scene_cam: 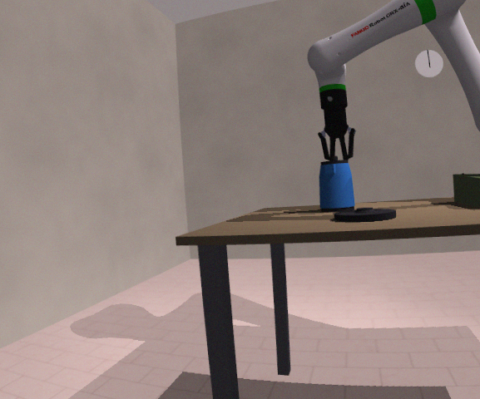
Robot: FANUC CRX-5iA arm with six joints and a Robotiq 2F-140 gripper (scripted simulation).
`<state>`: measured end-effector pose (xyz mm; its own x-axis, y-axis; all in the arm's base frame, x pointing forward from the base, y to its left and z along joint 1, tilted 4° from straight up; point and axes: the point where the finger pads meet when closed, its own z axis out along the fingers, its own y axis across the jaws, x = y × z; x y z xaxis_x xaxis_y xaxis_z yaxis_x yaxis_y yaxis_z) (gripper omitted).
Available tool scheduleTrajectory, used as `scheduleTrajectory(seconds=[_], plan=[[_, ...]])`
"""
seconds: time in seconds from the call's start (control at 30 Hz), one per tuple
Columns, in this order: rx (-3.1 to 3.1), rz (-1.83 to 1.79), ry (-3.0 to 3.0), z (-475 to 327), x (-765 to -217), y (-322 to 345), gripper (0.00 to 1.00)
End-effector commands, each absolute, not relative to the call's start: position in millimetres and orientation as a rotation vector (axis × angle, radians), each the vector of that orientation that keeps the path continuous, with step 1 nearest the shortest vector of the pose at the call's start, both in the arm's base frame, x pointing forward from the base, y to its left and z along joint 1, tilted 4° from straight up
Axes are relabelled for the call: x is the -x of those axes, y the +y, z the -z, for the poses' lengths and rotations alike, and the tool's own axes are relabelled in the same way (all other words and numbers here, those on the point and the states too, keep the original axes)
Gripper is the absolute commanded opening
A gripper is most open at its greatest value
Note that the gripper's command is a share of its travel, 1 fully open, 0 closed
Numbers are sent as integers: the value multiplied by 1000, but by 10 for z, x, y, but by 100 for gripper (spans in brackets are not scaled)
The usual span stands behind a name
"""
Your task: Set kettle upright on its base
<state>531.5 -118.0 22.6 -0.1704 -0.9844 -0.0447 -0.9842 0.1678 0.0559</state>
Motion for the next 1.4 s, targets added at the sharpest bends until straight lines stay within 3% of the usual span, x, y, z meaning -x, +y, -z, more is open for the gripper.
scheduleTrajectory(seconds=[0.0,1.37], plan=[[-2022,112,-2399,-228,-5316,-1180,0],[-2022,112,-2399,-666,-5337,-1204,0]])
